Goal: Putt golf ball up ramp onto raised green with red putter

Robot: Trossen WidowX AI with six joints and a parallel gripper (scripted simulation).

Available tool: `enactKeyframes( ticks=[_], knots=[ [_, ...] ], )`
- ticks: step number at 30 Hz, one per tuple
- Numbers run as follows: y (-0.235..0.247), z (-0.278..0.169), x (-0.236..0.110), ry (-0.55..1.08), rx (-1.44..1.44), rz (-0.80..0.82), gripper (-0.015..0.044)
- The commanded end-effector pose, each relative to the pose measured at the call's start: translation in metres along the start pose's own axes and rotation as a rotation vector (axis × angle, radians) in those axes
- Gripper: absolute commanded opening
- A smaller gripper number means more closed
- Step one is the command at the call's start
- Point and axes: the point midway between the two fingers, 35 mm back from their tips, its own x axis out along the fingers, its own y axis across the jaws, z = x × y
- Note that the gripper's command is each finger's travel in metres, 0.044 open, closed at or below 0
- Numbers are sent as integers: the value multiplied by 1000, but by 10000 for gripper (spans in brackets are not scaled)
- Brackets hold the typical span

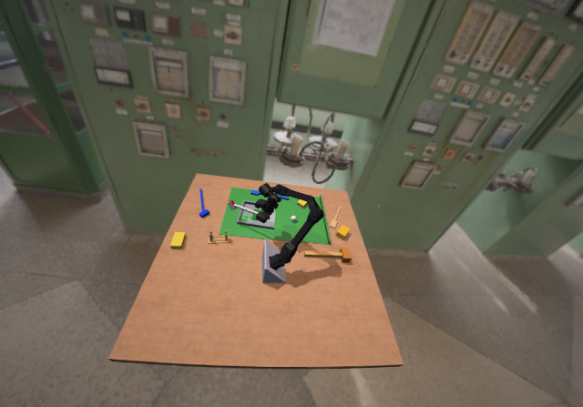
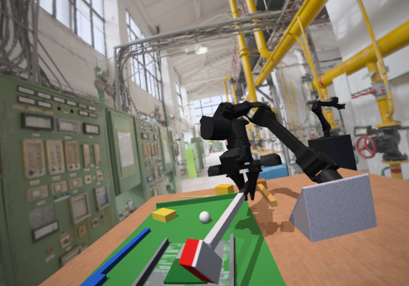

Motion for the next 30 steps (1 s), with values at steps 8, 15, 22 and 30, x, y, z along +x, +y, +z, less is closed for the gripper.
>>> enactKeyframes(
  ticks=[8,15,22,30],
  knots=[
    [-38,-69,-22,23,361,-46,0],
    [-53,-115,-32,43,577,-76,0],
    [-61,-162,-40,65,794,-112,0],
    [-61,-213,-48,87,1030,-154,0]
  ],
)
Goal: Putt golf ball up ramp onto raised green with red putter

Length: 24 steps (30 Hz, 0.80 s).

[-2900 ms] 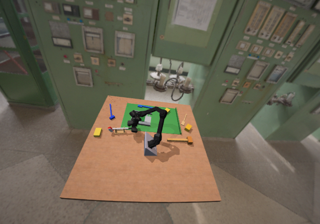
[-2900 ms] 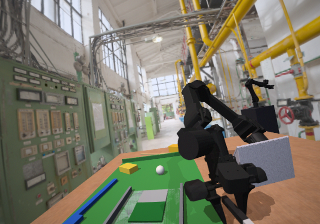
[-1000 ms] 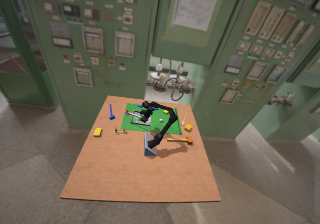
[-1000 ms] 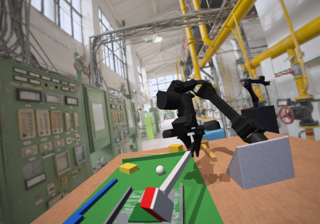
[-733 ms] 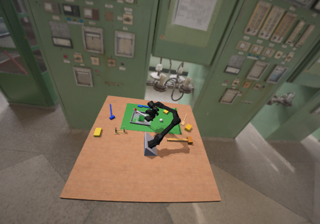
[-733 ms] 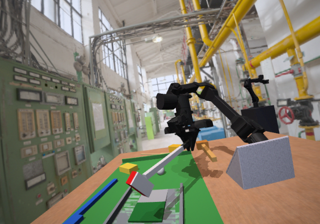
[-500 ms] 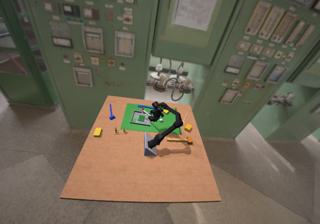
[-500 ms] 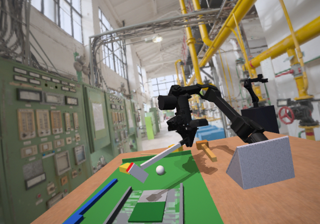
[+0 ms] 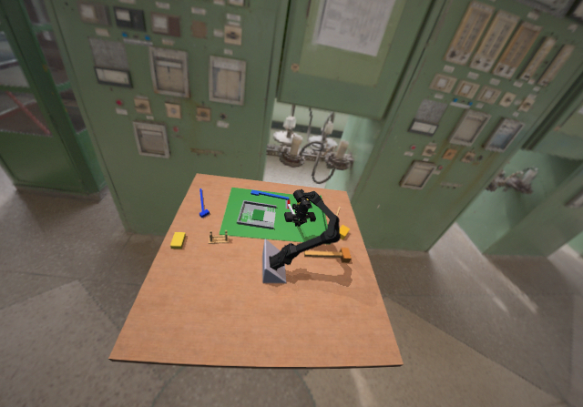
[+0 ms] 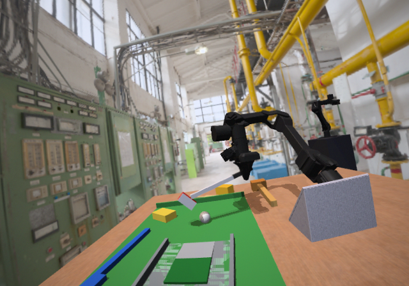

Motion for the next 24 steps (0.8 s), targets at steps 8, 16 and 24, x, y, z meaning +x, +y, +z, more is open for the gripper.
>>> enactKeyframes(
  ticks=[8,16,24],
  knots=[
    [-46,-43,-3,14,285,-65,0],
    [-47,-43,1,14,285,-64,0],
    [-48,-43,28,13,286,-64,0]
  ],
)
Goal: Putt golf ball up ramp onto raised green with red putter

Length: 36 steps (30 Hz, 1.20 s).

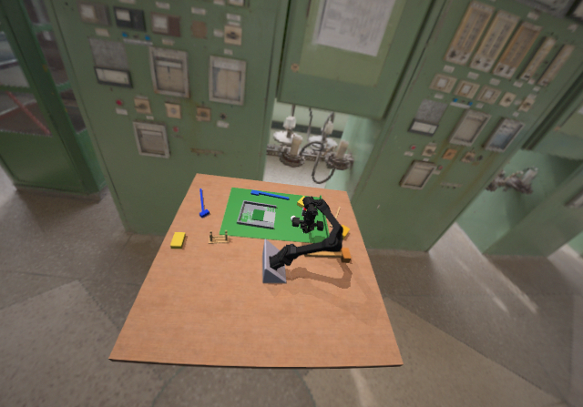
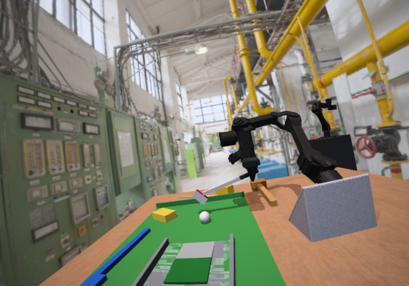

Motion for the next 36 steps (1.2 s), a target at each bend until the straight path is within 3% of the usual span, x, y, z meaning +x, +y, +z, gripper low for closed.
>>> enactKeyframes(
  ticks=[1,25,36],
  knots=[
    [-2,-1,14,-7,2,-6,0],
    [-3,-2,48,-9,3,-8,0],
    [-2,-1,47,-2,3,-7,0]
  ],
)
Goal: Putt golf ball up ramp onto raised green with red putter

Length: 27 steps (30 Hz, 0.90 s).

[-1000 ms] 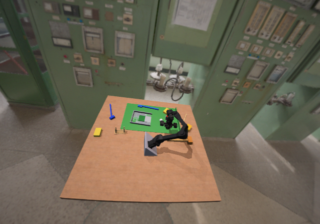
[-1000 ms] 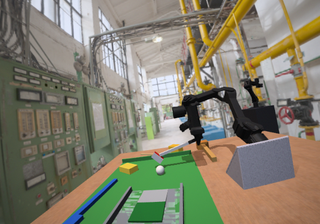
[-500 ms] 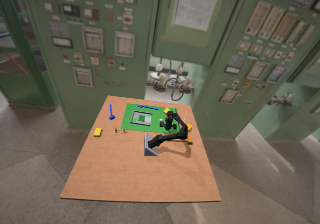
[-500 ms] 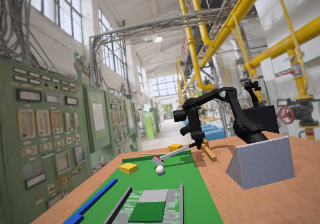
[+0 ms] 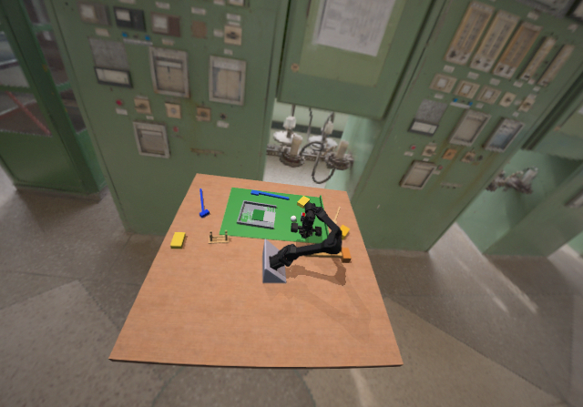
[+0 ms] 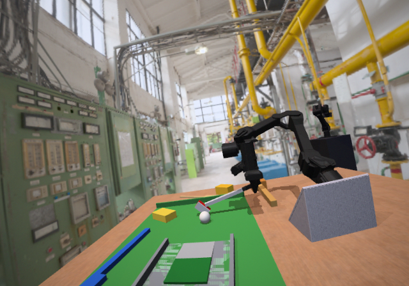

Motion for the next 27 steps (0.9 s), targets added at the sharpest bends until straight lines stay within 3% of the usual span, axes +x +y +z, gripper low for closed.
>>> enactKeyframes(
  ticks=[1,11,27],
  knots=[
    [-1,1,-1,-3,3,0,0],
    [-30,1,2,-11,4,-2,0],
    [-26,0,3,-4,-8,5,0]
  ],
)
